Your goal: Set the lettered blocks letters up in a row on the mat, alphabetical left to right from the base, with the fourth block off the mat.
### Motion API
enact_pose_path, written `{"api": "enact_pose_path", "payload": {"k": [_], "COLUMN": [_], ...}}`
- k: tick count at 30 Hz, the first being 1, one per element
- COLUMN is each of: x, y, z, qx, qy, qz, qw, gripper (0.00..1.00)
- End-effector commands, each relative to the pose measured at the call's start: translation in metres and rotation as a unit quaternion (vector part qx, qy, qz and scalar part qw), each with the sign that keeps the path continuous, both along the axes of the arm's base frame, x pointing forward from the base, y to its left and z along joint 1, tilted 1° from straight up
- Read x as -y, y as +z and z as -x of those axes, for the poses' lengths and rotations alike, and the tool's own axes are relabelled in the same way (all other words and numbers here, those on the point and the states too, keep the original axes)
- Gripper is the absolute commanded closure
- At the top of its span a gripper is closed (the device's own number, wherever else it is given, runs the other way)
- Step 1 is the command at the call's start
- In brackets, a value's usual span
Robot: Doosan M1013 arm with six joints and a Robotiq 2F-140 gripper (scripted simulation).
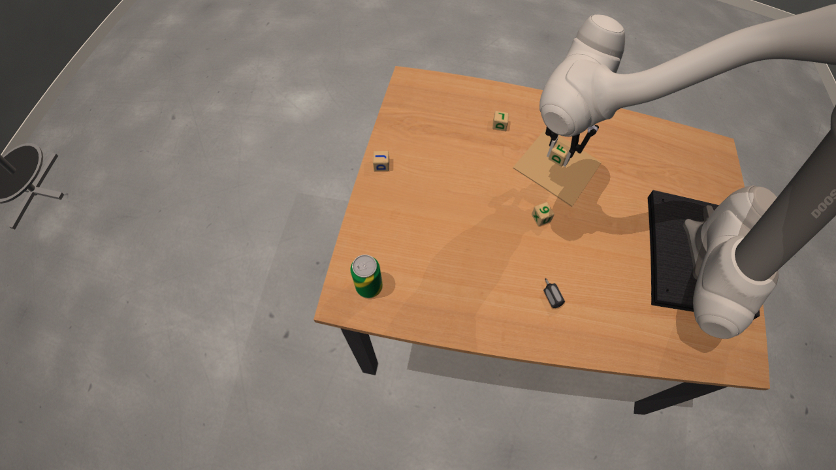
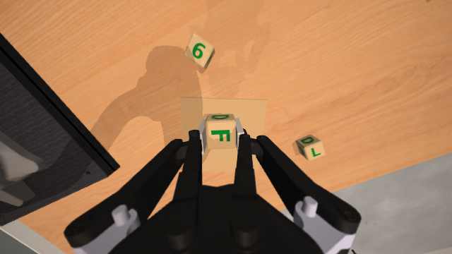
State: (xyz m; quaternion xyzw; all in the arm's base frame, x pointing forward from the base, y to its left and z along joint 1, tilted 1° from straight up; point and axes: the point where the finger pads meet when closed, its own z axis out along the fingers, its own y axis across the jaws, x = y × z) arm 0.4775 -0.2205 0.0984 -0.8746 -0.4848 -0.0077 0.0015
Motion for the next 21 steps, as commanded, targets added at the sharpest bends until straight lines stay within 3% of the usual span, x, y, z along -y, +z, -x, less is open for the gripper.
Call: {"api": "enact_pose_path", "payload": {"k": [1, 12, 21], "x": [0.000, 0.000, 0.000], "y": [0.001, -0.003, -0.036], "z": [0.000, 0.000, -0.001], "qx": [0.001, 0.001, 0.001], "qy": [0.000, 0.000, 0.000], "qz": [0.000, 0.000, 0.000], "qw": [1.000, 1.000, 1.000], "gripper": [0.69, 0.69, 0.69]}}
